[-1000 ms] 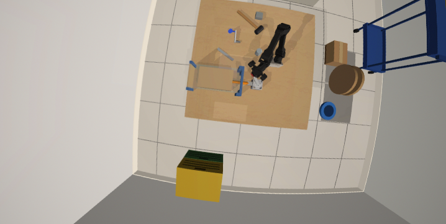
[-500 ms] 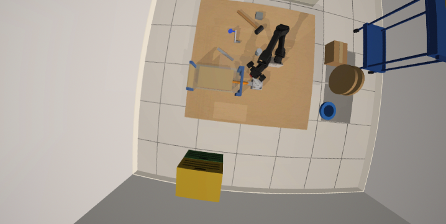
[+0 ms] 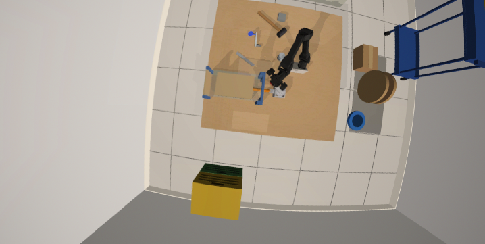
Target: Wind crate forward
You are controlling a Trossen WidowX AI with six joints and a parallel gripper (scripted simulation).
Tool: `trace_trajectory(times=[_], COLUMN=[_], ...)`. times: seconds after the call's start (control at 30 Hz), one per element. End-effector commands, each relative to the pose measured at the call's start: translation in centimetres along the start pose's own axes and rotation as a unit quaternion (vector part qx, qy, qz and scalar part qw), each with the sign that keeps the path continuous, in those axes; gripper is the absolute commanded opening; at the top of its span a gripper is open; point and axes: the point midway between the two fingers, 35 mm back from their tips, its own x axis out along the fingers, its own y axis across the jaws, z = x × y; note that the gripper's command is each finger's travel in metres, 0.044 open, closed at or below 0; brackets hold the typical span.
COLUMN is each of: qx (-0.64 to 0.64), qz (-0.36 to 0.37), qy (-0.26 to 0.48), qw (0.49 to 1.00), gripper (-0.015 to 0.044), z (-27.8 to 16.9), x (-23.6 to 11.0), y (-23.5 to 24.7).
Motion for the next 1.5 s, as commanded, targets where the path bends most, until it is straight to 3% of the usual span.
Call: trace_trajectory(times=[0.0,1.47], qx=[0.004,0.005], qz=[0.002,0.002], qy=[-0.005,-0.007], qw=[1.000,1.000], gripper=[0.0000,0.0000], z=[0.9,4.8], x=[0.5,2.1], y=[0.2,2.0])
